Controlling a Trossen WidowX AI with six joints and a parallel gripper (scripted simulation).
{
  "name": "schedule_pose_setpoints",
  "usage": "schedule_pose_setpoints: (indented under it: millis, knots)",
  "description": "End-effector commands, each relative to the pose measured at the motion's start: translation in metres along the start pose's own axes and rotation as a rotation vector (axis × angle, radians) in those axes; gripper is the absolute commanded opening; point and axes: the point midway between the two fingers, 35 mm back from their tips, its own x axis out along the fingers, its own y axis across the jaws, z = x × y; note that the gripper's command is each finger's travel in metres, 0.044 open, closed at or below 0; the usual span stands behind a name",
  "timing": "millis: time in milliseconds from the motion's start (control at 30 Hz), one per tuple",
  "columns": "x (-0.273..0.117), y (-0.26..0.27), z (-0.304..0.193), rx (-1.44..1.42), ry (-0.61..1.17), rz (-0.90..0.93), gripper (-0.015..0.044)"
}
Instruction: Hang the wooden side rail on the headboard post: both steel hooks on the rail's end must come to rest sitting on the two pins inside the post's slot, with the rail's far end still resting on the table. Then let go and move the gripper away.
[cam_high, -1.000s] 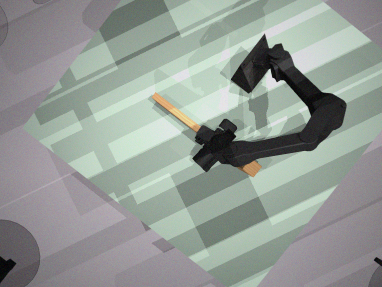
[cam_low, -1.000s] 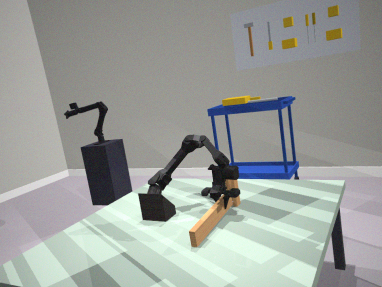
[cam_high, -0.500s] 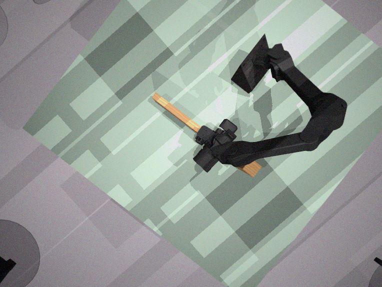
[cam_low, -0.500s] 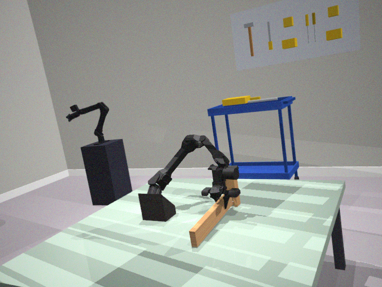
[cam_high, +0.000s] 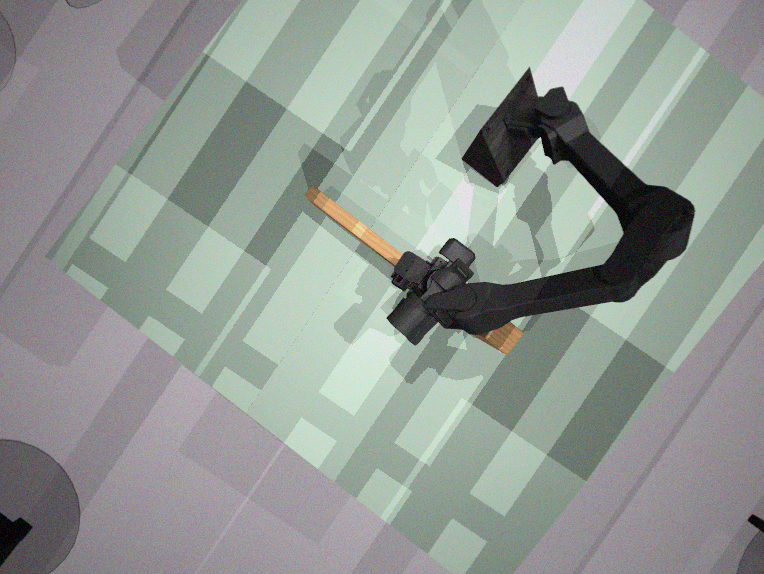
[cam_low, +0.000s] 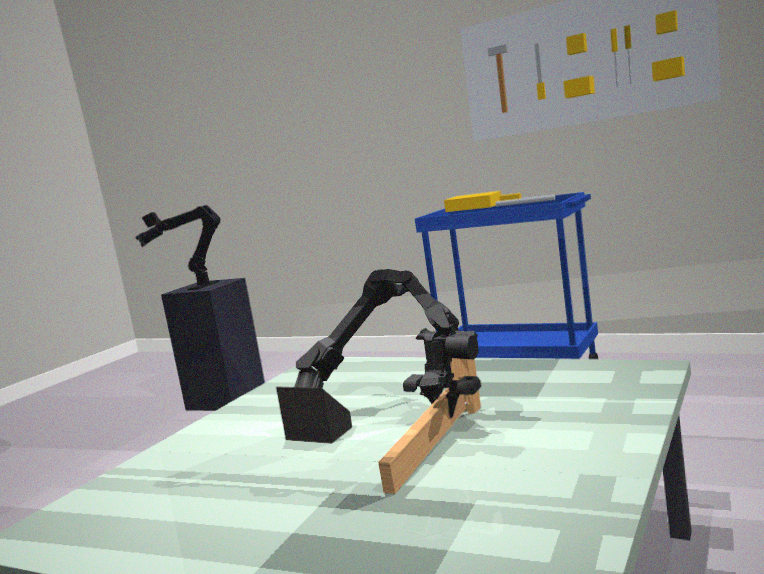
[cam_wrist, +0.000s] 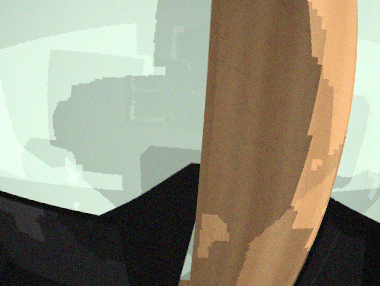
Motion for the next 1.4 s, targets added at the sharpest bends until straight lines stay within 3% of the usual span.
schedule_pose_setpoints:
  millis: [0, 1367]
  knots:
    - [-0.0049, 0.0029, -0.0027, -0.003, 0.0, 0.013, 0.0]
    - [-0.0047, 0.0027, -0.0072, -0.003, 0.0, 0.013, 0.0]
